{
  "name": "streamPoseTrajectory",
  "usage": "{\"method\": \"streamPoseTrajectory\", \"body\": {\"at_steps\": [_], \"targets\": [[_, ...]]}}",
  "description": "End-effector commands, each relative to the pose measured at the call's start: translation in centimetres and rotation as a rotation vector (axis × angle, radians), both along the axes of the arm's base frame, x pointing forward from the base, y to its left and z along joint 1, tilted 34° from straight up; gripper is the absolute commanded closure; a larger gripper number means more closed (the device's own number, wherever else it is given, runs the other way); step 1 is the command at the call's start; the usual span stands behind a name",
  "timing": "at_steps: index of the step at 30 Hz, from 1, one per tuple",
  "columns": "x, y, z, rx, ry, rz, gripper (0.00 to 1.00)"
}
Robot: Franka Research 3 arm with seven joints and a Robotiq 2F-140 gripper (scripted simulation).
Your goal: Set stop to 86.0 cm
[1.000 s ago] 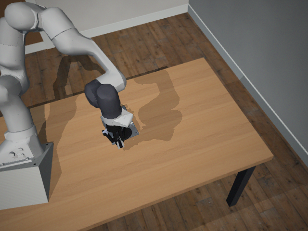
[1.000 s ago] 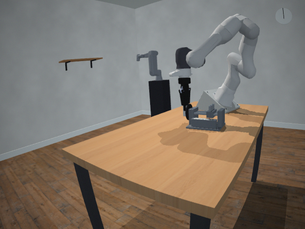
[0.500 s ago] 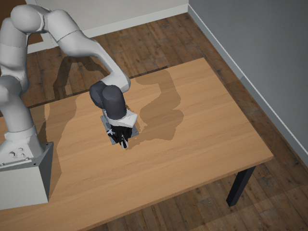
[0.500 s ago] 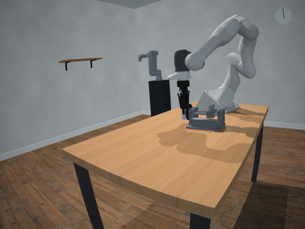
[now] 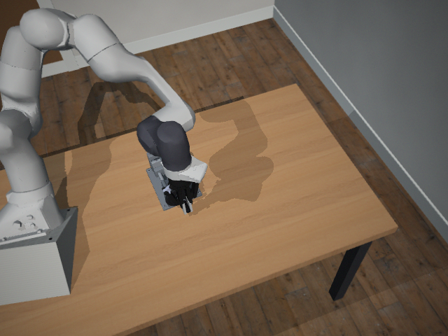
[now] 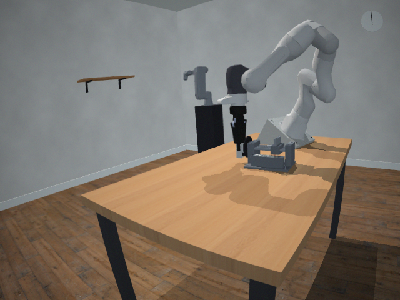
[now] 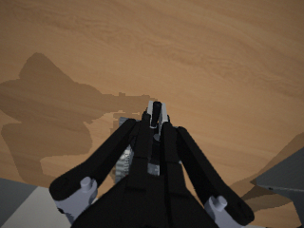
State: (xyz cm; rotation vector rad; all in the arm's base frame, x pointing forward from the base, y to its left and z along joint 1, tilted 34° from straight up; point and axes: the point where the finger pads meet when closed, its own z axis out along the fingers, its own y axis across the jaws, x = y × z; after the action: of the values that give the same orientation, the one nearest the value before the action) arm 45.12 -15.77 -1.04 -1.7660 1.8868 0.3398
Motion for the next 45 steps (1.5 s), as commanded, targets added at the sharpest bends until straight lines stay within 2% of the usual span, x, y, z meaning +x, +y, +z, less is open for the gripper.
{"method": "streamPoseTrajectory", "body": {"at_steps": [1,9,16,29,45], "targets": [[0.7,-0.2,0.4,-0.001,0.004,-0.006,0.96],[1.7,-1.4,2.2,-0.001,0.004,-0.006,0.96],[1.5,-2.2,3.6,-0.001,0.004,-0.006,0.96],[-0.9,-3.3,5.4,-0.001,0.004,-0.006,0.96],[-3.6,-3.1,5.1,-0.001,0.004,-0.006,0.96]]}}
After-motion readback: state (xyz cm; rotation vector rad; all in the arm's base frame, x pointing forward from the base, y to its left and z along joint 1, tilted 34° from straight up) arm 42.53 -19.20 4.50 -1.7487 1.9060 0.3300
